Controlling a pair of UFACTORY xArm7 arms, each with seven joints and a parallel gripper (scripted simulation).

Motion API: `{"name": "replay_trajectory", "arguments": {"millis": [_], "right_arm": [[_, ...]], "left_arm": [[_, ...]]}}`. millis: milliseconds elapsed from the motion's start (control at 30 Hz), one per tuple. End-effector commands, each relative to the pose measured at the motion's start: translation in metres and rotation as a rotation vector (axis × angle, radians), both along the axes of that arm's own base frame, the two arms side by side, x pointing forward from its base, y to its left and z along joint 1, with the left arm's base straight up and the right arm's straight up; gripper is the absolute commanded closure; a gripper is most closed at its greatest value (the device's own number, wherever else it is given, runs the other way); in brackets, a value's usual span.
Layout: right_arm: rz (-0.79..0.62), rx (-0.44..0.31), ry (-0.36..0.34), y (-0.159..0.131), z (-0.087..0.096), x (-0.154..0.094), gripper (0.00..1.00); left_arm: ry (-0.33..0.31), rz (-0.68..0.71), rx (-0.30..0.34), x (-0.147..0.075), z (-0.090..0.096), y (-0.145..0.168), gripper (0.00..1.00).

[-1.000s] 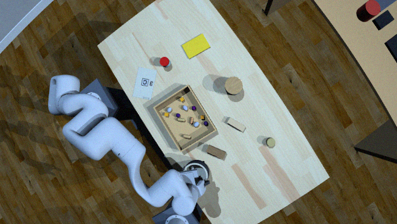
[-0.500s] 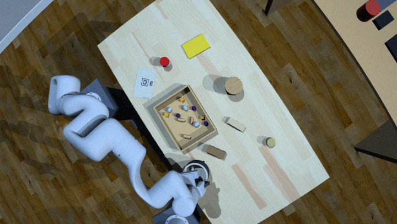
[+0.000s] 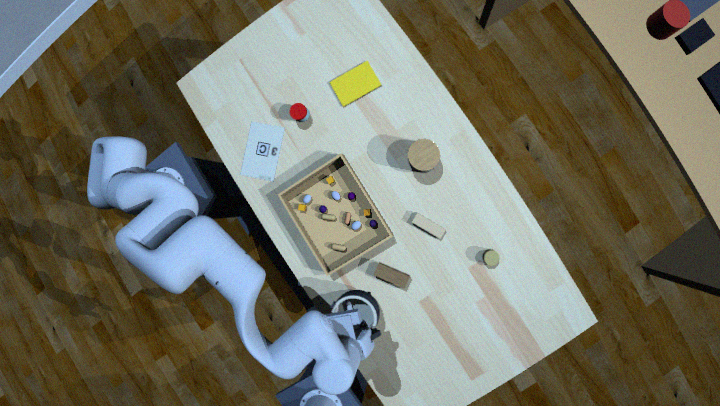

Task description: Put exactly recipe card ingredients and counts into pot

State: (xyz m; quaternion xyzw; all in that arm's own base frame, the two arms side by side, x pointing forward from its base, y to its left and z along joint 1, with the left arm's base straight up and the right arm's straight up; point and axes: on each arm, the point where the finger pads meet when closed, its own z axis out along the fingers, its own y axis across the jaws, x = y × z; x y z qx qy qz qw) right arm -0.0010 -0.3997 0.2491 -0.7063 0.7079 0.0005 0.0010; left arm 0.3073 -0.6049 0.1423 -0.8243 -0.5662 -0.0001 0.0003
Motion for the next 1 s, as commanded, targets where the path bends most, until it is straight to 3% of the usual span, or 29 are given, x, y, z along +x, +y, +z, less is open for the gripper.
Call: {"name": "replay_trajectory", "arguments": {"millis": [0,133,533,567,967], "right_arm": [[0.0,-0.002,0.0,-0.001,0.001,0.0,0.0],[0.0,-0.002,0.0,-0.001,0.001,0.0,0.0],[0.0,-0.002,0.0,-0.001,0.001,0.0,0.0],[0.0,-0.002,0.0,-0.001,0.001,0.0,0.0],[0.0,-0.002,0.0,-0.001,0.001,0.0,0.0]], "left_arm": [[-0.001,0.0,-0.003,0.0,-0.009,-0.001,1.0],[-0.001,0.0,-0.003,0.0,-0.026,-0.001,1.0],[-0.001,0.0,-0.003,0.0,-0.026,-0.001,1.0],[-0.001,0.0,-0.003,0.0,-0.026,-0.001,0.51],[-0.001,0.0,-0.003,0.0,-0.026,-0.001,0.51]]}}
